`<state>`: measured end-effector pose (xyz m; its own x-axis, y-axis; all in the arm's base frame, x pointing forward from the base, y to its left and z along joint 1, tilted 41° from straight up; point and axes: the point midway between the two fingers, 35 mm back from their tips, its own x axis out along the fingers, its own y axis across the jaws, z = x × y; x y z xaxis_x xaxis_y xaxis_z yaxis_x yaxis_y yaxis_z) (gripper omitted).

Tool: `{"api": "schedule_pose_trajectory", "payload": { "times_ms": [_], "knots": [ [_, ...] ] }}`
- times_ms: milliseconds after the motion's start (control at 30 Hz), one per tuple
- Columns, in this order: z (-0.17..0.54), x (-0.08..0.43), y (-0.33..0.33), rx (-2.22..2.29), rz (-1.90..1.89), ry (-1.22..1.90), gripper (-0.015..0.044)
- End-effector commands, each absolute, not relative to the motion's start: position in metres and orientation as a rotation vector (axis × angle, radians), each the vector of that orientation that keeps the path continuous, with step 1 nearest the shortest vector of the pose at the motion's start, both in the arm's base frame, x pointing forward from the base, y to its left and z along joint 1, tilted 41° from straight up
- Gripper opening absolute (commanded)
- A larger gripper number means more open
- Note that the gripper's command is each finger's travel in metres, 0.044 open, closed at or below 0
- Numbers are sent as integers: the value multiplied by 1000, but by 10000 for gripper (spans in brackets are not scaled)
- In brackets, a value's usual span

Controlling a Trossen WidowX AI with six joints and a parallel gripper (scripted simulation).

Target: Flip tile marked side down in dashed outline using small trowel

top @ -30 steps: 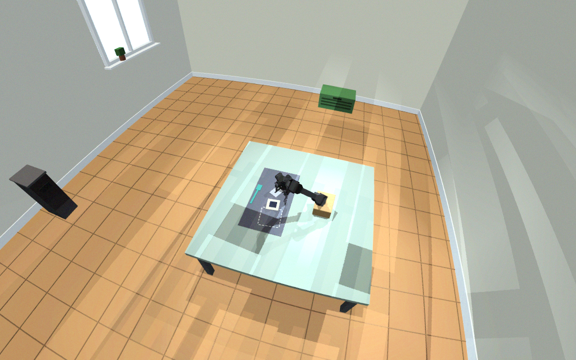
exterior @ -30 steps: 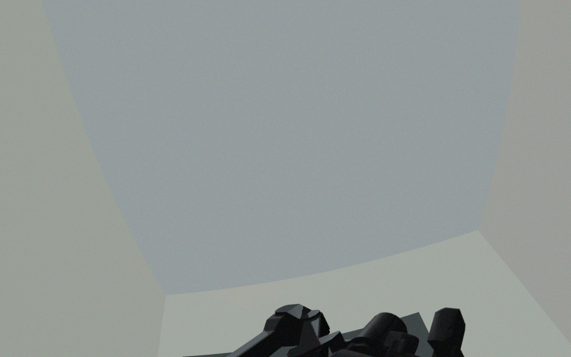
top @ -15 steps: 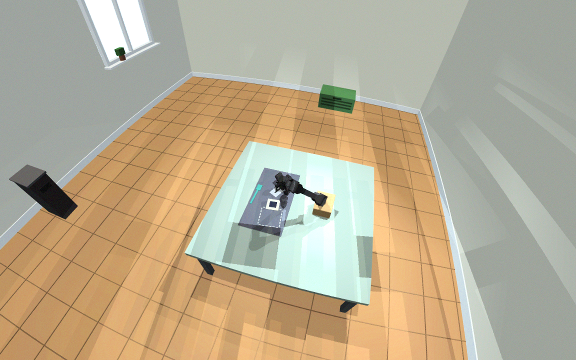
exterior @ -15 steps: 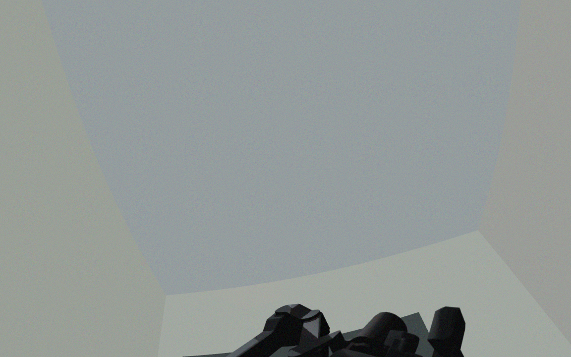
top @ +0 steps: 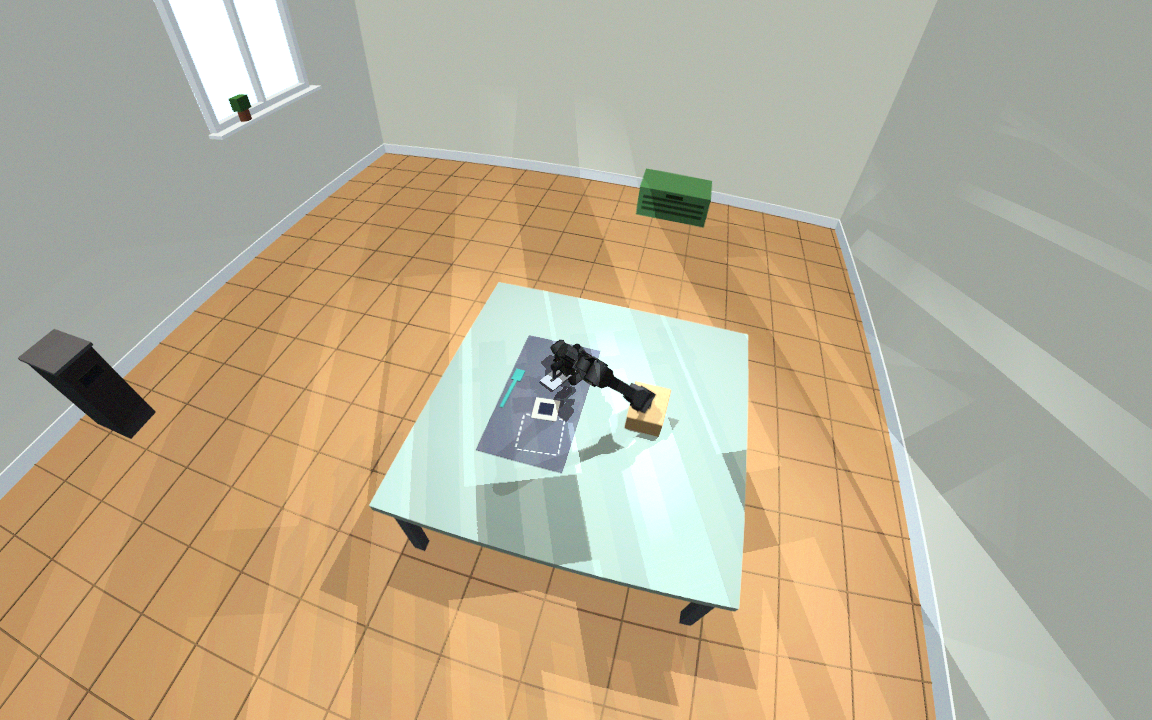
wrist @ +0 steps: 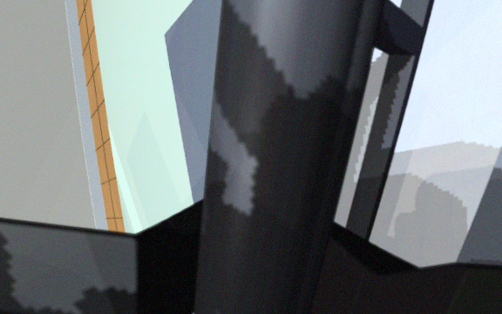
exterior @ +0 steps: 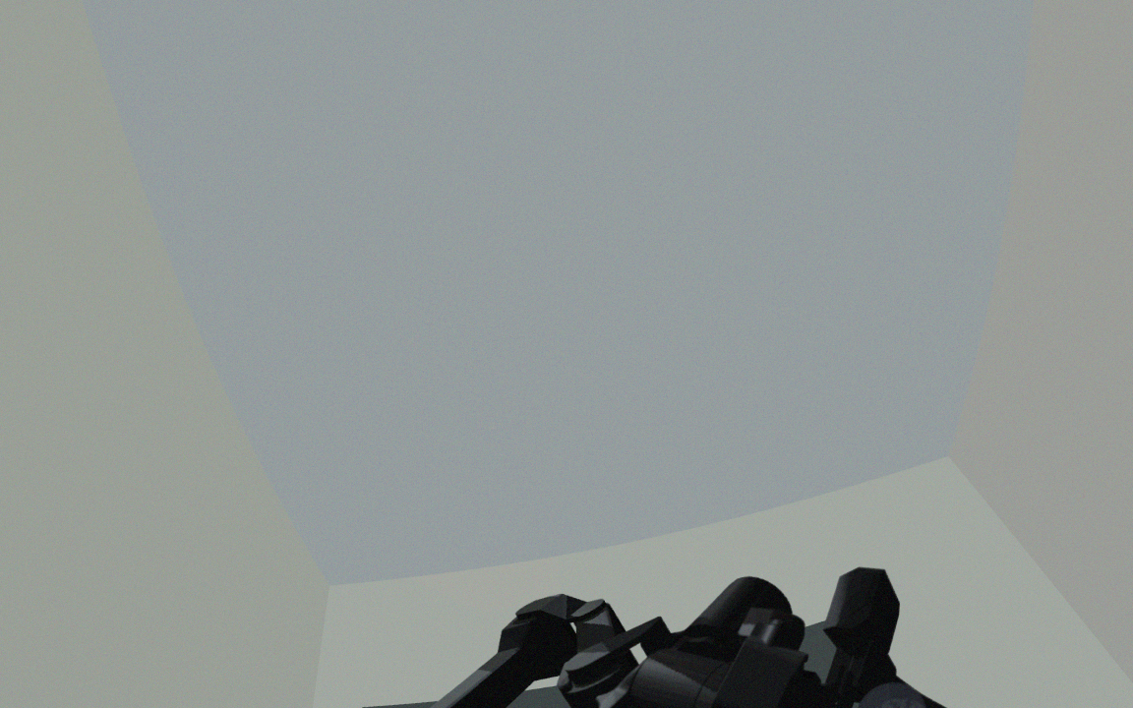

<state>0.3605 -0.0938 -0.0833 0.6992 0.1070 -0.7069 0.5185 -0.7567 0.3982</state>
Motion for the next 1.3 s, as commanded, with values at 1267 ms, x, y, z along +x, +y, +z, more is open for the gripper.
{"api": "schedule_pose_trajectory", "payload": {
  "times_ms": [1267],
  "knots": [
    [-48, 384, -80, 2054, -290, 693, 0]
  ]
}}
